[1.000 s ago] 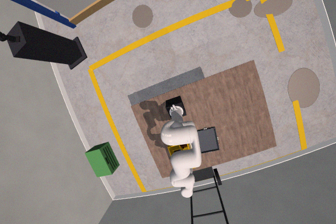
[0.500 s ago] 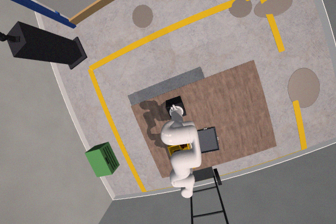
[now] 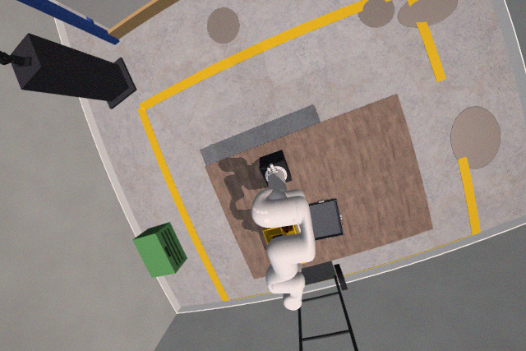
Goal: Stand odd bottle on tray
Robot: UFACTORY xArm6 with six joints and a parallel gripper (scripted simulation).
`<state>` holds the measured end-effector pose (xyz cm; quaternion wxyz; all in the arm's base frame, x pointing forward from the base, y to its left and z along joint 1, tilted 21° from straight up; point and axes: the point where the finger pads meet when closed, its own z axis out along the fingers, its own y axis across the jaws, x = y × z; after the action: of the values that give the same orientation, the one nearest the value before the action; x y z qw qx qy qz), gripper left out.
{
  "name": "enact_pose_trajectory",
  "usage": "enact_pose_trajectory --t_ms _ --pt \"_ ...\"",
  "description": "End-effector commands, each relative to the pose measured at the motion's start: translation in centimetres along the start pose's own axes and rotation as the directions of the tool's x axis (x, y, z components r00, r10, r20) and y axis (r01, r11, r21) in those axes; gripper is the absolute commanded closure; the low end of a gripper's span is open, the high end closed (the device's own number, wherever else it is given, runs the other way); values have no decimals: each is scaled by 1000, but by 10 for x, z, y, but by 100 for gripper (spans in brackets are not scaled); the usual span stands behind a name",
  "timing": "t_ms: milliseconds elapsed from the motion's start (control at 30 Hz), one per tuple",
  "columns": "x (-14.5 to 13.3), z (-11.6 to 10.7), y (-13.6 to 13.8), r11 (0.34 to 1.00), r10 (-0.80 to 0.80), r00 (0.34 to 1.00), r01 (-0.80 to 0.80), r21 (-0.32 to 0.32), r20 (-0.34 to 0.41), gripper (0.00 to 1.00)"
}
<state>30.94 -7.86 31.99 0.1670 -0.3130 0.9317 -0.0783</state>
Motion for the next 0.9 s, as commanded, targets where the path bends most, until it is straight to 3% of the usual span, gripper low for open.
enact_pose_trajectory --t_ms 0,867 --pt "-1 -2 -1 1000 0 1000 0 3 2 100" --pt "-1 -25 -1 1000 0 1000 0 3 2 100"
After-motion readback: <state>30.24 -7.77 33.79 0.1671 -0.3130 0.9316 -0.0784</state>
